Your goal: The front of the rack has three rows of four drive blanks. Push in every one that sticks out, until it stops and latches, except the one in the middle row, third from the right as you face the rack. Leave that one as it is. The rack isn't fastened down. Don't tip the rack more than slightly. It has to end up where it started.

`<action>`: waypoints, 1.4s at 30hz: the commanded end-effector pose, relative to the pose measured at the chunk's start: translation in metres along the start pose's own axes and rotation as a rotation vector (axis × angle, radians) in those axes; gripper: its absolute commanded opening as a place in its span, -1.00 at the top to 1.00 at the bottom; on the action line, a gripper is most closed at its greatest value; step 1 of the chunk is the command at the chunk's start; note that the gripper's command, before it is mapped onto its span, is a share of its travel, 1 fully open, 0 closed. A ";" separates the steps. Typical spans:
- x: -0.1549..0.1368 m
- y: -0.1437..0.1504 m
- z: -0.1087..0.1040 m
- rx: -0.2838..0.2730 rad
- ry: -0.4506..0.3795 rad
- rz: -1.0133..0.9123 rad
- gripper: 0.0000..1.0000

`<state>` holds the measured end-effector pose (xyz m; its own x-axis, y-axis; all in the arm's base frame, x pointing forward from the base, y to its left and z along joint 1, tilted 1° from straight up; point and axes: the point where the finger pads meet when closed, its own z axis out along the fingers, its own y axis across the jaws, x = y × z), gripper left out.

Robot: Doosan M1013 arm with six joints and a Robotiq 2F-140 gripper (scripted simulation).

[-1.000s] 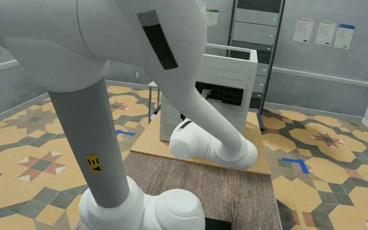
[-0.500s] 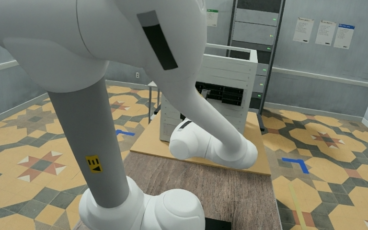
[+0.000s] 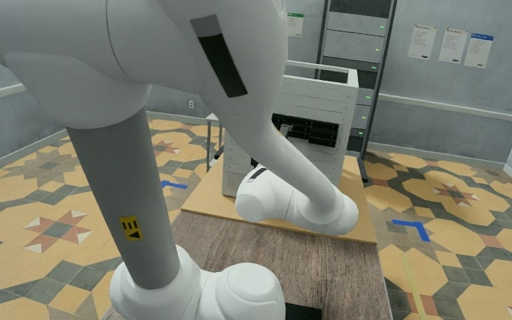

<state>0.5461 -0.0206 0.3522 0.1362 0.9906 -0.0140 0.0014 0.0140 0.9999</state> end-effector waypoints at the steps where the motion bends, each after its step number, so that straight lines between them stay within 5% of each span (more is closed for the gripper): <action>1: 0.000 0.001 0.000 -0.001 0.000 0.000 -1.00; 42: -0.007 0.000 0.010 -0.001 0.000 0.000 -1.00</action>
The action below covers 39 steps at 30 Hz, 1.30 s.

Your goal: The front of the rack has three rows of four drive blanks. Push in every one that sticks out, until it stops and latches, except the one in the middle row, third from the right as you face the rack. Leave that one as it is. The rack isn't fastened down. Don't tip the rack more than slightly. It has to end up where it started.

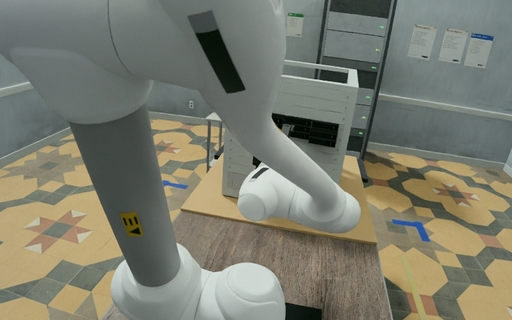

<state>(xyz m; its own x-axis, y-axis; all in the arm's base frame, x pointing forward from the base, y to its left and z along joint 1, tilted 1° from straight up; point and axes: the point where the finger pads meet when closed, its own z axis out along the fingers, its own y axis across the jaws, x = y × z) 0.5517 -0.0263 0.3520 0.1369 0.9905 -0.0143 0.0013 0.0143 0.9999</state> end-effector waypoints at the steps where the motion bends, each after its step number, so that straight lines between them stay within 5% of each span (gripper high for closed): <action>1: -0.004 0.001 0.006 -0.001 0.001 0.000 -1.00; 9: -0.016 0.000 0.022 -0.001 0.001 0.000 -1.00; 32: -0.092 -0.003 0.120 -0.001 0.001 0.000 -1.00; 39: -0.103 -0.003 0.136 -0.001 0.001 0.000 -1.00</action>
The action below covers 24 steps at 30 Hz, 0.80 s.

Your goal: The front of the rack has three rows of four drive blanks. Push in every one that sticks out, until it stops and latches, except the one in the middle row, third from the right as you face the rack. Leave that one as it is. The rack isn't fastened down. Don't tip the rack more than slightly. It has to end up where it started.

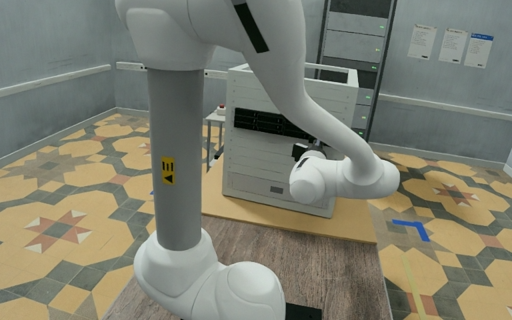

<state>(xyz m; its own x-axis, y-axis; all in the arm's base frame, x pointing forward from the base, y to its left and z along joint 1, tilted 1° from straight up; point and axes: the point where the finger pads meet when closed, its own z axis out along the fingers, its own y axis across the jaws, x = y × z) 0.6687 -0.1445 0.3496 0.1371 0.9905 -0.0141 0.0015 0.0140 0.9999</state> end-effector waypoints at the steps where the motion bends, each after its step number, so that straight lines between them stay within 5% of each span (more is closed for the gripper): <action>1: -0.004 0.001 0.005 -0.001 0.001 0.000 -1.00; 24: -0.008 0.001 0.012 -0.001 0.001 0.000 -1.00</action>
